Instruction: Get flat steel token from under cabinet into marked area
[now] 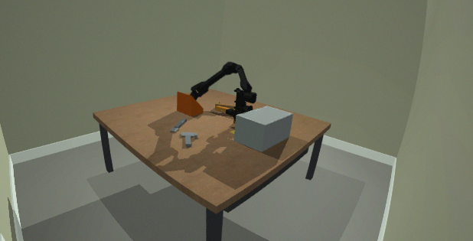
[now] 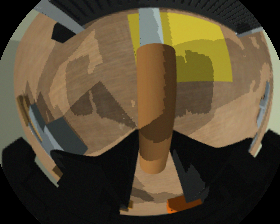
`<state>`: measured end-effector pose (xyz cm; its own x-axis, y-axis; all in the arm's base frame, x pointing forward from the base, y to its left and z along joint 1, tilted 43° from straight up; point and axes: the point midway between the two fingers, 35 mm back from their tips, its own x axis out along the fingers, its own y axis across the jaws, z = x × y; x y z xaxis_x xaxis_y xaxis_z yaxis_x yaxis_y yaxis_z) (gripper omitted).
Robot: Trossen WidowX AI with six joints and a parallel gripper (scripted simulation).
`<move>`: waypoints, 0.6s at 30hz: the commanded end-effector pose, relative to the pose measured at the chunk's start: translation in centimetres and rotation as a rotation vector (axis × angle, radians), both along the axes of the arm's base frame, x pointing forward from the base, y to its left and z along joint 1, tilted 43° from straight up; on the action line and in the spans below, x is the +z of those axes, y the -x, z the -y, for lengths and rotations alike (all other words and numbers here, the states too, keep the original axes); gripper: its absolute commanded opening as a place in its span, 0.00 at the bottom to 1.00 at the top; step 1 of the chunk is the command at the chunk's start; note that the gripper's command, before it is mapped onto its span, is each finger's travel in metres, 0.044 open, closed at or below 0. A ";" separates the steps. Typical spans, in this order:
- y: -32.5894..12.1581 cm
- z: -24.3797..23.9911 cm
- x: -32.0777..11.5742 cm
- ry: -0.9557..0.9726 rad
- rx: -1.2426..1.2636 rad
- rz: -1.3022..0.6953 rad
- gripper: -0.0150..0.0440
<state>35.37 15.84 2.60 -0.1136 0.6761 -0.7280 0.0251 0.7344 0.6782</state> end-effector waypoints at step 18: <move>2.2 0.0 0.2 0.002 -0.002 -0.007 0.25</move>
<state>33.62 15.81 2.83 -0.1146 0.6759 -0.7280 0.0258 0.7346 0.6780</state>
